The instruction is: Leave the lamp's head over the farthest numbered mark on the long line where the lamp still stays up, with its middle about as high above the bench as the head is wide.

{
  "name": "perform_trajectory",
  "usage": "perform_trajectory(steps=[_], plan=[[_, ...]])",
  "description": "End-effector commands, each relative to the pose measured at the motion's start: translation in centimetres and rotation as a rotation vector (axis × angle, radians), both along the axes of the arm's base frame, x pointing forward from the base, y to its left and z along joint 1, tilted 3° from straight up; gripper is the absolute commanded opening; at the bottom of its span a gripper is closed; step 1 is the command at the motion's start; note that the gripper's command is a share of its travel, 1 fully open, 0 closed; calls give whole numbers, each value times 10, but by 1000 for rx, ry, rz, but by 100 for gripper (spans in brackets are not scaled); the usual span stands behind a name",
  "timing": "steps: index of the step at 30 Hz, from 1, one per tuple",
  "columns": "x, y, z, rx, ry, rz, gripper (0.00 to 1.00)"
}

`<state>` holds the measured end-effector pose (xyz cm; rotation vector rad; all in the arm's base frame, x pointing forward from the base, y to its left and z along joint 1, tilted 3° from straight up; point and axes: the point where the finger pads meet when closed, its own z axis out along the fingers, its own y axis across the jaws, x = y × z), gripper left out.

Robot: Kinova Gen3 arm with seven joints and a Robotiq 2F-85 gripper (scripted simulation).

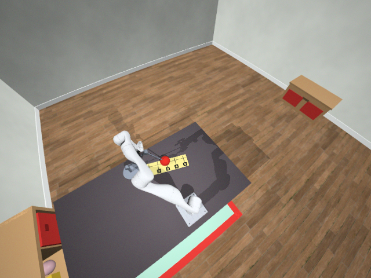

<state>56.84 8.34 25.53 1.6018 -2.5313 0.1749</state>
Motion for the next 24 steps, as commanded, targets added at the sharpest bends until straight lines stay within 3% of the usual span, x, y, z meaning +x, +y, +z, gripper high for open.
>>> perform_trajectory(steps=[1, 4, 5, 24], plan=[[-1, 2, 1, 1, -1, 2, 100], [-1, 2, 1, 1, -1, 3, 100], [-1, 2, 1, 1, -1, 3, 0], [-1, 2, 1, 1, -1, 2, 0]])
